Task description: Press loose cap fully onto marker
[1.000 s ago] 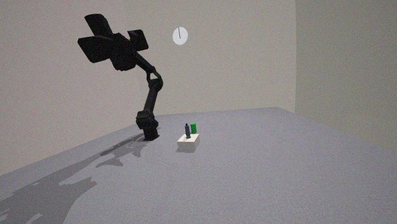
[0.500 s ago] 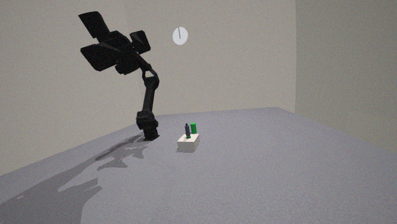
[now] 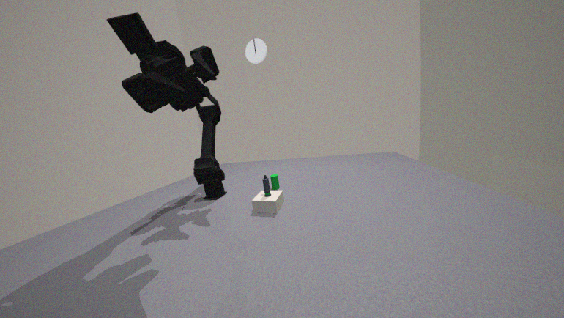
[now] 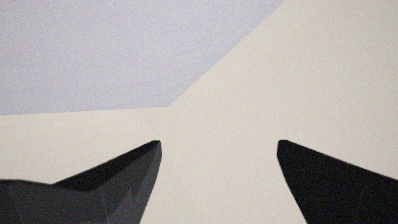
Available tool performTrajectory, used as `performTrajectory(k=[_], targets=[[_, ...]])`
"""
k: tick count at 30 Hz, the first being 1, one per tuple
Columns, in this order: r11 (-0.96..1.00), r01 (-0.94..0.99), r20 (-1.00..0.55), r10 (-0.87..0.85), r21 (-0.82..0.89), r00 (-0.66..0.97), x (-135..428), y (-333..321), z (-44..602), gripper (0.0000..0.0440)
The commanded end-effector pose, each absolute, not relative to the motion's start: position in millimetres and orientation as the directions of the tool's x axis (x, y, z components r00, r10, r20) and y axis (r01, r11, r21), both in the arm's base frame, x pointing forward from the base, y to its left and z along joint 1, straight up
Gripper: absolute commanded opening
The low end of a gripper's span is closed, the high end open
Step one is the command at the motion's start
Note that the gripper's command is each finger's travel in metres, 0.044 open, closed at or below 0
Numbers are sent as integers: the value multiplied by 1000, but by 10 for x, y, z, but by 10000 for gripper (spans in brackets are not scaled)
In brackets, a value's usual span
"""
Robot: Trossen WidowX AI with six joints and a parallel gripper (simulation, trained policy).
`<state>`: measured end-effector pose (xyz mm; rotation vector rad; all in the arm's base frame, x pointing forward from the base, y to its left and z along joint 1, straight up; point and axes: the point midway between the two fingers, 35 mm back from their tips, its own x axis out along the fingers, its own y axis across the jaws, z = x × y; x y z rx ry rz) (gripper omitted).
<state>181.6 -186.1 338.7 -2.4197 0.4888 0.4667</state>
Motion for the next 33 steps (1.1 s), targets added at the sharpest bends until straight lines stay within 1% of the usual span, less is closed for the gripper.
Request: performTrajectory(k=[1,33], targets=[[-729,-453,-475,-199,-513,857,1875,-1866,3305,316],[-704,-485,-688,5,-518,726,2287,-1730,2764,317]])
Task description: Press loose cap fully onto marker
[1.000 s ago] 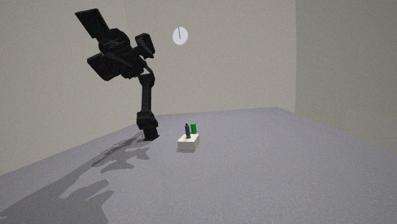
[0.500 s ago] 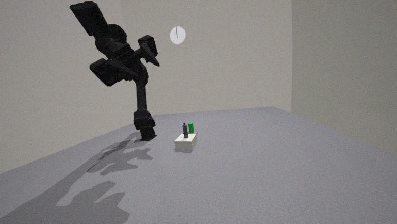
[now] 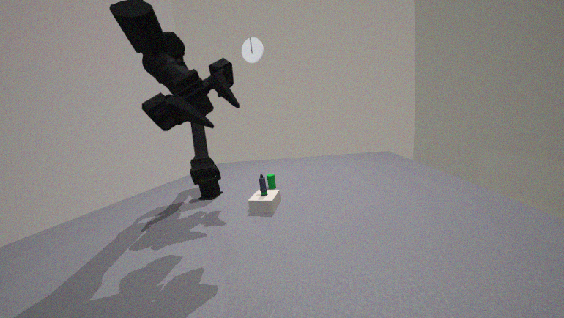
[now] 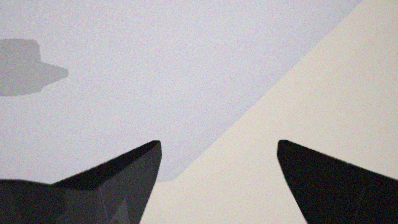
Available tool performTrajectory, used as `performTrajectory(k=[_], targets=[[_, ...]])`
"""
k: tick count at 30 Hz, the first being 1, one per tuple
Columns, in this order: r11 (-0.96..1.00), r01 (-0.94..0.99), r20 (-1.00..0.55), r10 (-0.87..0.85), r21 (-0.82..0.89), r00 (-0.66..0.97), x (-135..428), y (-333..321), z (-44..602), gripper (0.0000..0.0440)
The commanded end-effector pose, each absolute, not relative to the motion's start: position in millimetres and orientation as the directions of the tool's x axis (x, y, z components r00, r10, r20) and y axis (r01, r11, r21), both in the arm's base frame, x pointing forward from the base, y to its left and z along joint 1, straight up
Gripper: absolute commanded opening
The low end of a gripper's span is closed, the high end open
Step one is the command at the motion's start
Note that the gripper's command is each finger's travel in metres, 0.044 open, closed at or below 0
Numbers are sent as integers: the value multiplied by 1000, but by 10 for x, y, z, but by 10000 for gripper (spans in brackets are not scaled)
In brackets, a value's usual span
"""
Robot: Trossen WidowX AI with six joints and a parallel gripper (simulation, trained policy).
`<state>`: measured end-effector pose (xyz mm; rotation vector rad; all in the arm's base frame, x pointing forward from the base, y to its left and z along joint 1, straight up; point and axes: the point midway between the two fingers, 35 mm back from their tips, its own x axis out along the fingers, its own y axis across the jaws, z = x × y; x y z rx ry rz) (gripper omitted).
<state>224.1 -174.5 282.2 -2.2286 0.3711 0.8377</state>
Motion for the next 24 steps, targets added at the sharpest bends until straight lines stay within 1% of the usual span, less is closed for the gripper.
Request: performTrajectory(k=[1,24], targets=[[-705,-486,-694,11,-516,720,2299,-1723,2748,317],[-727,-506,-814,124,-464,568,2545,-1506,2384,317]])
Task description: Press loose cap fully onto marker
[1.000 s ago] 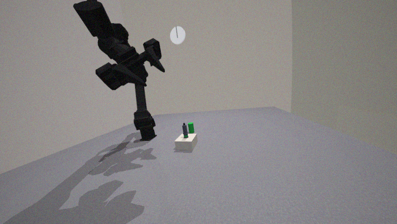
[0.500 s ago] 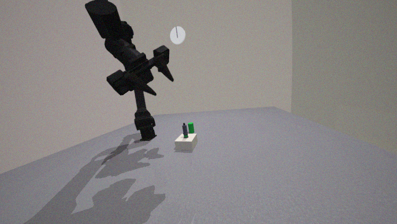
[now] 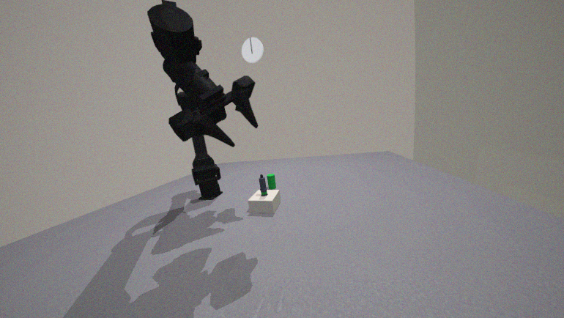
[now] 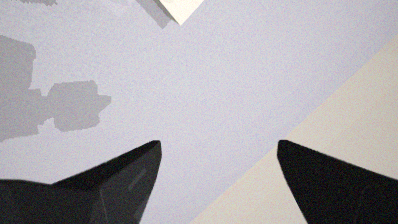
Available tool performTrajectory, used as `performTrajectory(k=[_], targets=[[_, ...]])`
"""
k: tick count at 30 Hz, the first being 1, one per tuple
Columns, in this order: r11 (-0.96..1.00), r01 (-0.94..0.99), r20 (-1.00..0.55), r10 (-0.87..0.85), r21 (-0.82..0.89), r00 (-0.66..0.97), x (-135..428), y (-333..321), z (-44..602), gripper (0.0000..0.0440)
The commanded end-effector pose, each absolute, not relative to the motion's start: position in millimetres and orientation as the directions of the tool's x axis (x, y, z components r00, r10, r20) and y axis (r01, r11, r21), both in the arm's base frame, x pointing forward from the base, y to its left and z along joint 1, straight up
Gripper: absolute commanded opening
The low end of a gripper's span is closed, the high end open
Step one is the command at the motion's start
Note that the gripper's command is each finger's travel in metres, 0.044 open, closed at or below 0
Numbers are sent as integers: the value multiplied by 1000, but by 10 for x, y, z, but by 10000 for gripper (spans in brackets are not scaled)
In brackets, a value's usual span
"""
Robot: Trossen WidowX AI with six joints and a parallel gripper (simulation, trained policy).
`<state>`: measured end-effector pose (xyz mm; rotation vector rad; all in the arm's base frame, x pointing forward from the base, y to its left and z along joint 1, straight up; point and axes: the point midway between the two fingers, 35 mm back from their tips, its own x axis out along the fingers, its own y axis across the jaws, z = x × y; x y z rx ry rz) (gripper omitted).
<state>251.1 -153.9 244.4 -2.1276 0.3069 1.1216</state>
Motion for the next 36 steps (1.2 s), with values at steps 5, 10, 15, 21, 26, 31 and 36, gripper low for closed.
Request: performTrajectory(k=[5,10,15,21,26,31,36], targets=[[-734,-509,-835,142,-449,531,2589,-1448,2313,317],[-742,-513,-855,157,-432,494,2630,-1388,2247,318],[-750,-515,-873,168,-414,457,2667,-1326,2185,318],[-761,-517,-893,179,-391,412,2709,-1249,2115,319],[-771,-518,-909,184,-370,375,2740,-1183,2059,319],[-782,-518,-923,187,-348,338,2769,-1116,2005,320],[-793,-516,-935,187,-325,301,2795,-1047,1953,321]])
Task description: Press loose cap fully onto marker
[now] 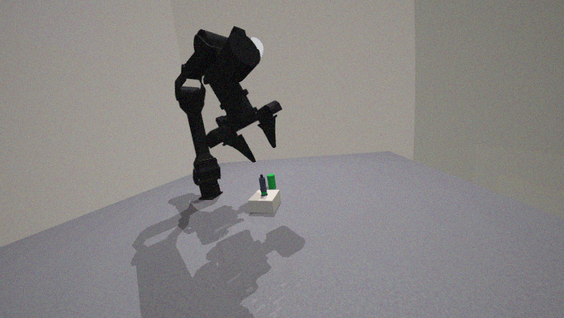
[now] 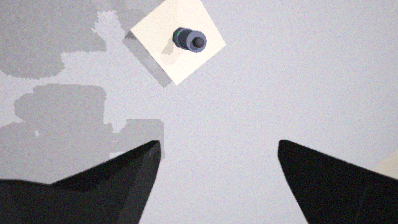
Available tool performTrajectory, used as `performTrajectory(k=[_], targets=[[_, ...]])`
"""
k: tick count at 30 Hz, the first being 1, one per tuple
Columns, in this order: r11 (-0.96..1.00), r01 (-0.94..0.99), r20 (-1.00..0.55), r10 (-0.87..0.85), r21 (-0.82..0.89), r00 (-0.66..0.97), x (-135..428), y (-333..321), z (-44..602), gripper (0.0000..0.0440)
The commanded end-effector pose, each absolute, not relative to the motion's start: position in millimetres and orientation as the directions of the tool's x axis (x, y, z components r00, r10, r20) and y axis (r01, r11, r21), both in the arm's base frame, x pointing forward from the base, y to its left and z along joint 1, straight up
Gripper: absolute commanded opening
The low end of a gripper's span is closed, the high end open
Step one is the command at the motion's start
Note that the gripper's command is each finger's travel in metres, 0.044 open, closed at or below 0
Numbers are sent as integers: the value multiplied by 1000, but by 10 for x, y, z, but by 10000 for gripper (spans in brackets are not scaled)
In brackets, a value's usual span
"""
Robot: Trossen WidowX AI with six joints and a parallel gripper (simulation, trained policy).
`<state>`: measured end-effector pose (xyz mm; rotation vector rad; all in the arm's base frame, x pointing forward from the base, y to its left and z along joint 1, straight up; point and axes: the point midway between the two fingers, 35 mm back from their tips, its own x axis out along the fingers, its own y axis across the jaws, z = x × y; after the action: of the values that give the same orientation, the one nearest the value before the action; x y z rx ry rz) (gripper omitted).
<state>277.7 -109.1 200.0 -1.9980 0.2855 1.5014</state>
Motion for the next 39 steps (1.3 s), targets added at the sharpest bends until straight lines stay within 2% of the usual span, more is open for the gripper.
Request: performTrajectory(k=[1,39], targets=[[-795,-516,-937,187,-320,294,2800,-1033,1942,321],[-867,-478,-990,122,-139,66,2923,-479,1639,328]])
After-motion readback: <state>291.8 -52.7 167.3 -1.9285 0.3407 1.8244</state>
